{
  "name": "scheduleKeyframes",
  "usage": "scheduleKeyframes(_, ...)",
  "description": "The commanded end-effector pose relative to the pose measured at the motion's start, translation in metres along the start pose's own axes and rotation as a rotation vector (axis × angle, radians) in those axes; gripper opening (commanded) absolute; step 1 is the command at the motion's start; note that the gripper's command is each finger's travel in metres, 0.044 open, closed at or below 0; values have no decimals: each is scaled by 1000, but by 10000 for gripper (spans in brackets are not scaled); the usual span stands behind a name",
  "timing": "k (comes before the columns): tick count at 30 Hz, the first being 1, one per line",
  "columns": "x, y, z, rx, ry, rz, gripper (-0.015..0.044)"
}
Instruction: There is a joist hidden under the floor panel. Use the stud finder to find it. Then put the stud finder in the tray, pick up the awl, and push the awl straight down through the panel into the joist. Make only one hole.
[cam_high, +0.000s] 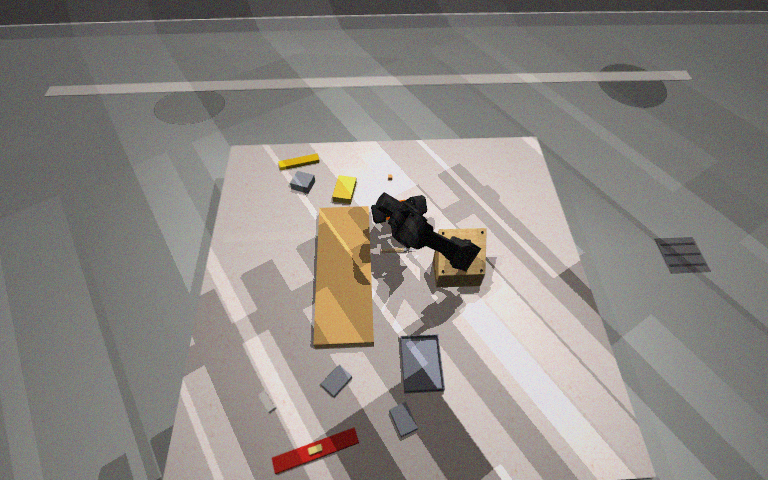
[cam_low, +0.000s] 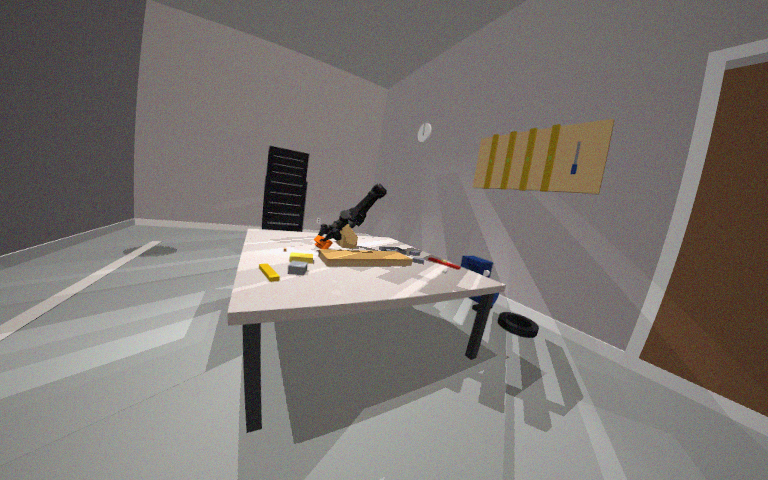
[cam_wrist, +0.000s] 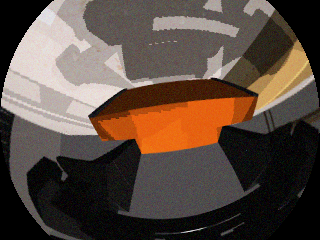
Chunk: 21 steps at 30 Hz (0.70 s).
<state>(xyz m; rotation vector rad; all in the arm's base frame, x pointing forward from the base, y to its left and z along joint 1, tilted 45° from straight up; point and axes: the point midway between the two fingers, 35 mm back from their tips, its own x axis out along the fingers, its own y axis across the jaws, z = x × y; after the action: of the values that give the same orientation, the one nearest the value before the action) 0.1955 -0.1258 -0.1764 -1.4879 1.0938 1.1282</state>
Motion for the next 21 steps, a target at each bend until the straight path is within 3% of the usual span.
scheduleKeyframes(1, -1, 0, -1, 8, 35, 3, 0)
scheduleKeyframes(21, 1, 1, 3, 7, 151, 9, 0)
